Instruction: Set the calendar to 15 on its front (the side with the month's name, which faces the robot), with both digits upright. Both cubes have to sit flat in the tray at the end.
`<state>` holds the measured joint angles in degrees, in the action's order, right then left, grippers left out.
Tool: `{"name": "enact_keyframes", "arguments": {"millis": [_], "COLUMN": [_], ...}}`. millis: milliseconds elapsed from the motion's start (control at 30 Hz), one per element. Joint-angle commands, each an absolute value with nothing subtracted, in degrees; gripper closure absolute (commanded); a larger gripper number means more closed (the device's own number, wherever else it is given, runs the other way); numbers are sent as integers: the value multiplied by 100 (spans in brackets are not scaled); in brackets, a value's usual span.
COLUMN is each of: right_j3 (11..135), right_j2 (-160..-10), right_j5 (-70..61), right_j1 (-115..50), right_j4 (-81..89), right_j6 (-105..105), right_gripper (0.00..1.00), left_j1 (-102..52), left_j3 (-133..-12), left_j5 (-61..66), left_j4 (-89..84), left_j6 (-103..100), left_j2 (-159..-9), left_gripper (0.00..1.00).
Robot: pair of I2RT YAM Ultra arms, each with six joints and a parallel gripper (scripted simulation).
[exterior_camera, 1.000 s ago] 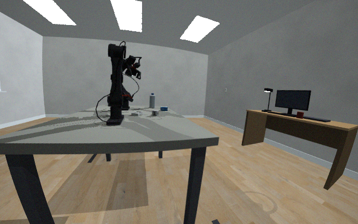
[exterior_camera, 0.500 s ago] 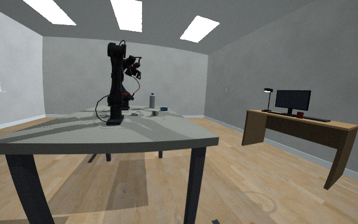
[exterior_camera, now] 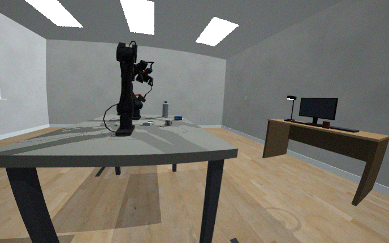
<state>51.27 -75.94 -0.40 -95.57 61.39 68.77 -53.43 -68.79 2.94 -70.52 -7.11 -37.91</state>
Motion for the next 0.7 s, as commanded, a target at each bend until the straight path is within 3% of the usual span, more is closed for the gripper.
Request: {"name": "enact_keyframes", "arguments": {"millis": [0, 367, 667], "right_j3": [5431, 5438, 5918], "right_j2": [-7564, -7796, -8282], "right_j5": [40, 65, 281], "right_j1": [-9640, -9727, -10037], "right_j4": [6609, 6696, 7147], "right_j6": [6917, 6343, 4115], "right_gripper": [0, 0, 0], "left_j1": [-5376, -5376, -5376], "left_j3": [-6979, -6979, -6979], "left_j5": [255, 255, 255], "left_j4": [-7103, -7103, -7103], "left_j6": [-719, -719, -719], "left_j2": [-3732, -3732, -3732], "left_gripper": [0, 0, 0]}}
